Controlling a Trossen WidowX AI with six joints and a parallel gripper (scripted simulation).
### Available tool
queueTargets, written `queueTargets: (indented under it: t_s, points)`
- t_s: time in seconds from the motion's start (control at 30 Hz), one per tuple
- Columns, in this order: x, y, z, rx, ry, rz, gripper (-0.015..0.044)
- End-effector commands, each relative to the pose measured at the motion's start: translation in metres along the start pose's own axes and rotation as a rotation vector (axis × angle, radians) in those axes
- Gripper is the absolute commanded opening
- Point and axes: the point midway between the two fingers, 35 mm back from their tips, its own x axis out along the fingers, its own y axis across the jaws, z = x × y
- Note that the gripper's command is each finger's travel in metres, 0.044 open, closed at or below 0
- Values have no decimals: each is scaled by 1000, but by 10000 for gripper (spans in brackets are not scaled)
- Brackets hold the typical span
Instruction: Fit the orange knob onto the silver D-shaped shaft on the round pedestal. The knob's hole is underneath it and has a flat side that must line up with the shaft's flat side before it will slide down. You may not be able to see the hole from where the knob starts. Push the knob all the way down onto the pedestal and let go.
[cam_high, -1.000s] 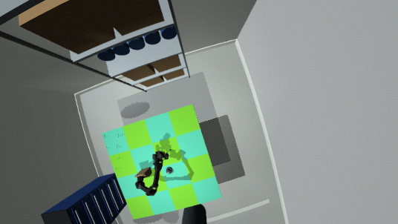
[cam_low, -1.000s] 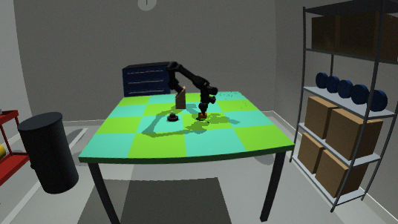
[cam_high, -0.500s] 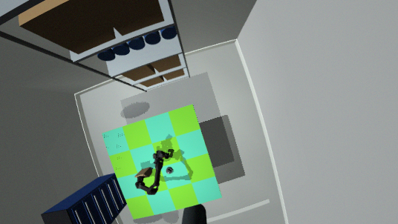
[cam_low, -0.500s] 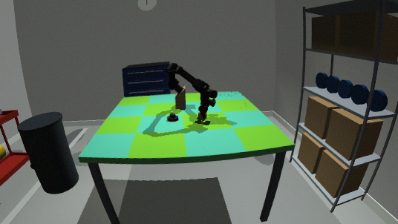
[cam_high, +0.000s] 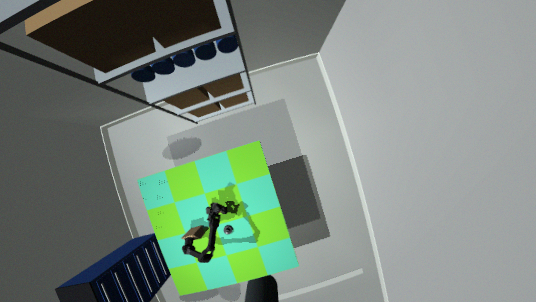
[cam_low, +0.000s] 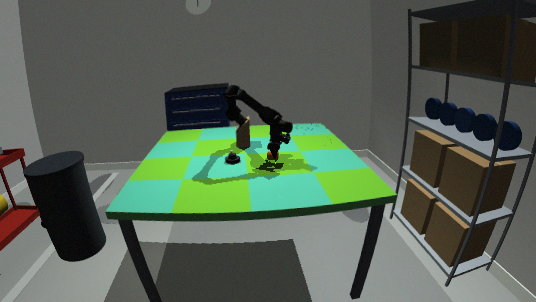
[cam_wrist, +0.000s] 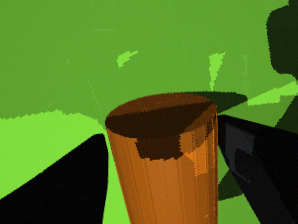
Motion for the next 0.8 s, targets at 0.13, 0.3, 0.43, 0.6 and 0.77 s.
queueTargets:
  t_s: [0.13,0.3,0.43,0.6,0.77]
  points:
    - [1,0,0,-3,2,-1,187]
    - [0,0,-1,-2,-6,-1,180]
    - [-2,0,-3,-1,-66,0,180]
    - [-6,0,-8,-1,-158,1,180]
    - [-9,0,-13,-1,-244,1,180]
